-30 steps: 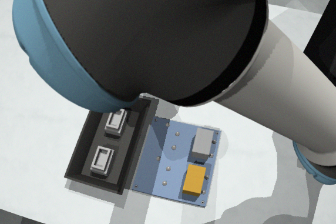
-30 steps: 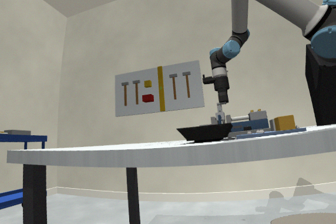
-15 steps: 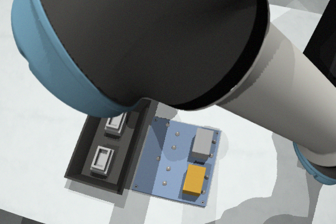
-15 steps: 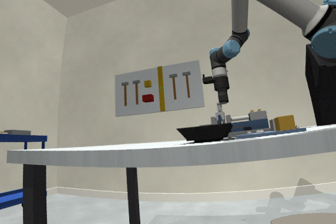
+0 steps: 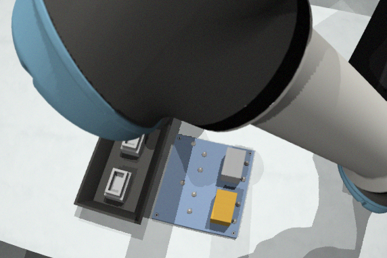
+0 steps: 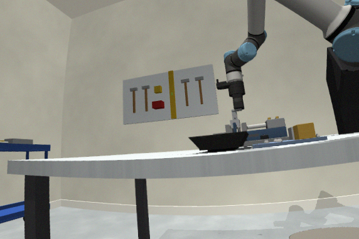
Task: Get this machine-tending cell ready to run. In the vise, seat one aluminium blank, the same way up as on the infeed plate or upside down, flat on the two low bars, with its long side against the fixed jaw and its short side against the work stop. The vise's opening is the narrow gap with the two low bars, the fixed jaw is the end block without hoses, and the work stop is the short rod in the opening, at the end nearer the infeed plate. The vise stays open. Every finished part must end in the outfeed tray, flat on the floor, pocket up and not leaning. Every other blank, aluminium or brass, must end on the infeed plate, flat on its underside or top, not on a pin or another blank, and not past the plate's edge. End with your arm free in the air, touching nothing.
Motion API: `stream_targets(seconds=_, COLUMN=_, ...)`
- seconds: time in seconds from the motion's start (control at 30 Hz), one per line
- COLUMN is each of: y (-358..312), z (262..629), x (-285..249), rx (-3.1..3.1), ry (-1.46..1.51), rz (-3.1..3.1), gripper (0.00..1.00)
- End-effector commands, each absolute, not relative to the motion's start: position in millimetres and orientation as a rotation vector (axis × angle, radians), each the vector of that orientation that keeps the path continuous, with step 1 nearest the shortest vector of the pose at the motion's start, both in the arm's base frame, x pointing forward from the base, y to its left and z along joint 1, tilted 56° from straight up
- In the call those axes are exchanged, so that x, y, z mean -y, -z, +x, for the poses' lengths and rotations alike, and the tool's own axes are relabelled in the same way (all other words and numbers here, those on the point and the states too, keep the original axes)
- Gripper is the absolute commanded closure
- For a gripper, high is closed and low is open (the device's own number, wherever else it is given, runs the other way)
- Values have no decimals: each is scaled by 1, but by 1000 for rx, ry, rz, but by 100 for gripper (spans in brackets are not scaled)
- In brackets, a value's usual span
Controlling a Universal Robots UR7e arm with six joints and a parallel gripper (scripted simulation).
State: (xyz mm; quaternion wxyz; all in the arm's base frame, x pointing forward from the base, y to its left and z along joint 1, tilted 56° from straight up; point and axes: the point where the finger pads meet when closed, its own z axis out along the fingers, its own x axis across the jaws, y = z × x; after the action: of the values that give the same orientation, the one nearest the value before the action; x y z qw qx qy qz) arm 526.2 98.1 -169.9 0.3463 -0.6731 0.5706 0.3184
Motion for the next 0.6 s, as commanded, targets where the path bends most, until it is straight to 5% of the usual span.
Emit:
stream_targets(seconds=0.0, y=168, z=525, x=-101, rx=-1480, ry=-828, rz=-1746, gripper=100)
stream_targets(seconds=0.57, y=166, z=524, x=-102, rx=-1480, ry=-828, rz=-1746, gripper=100)
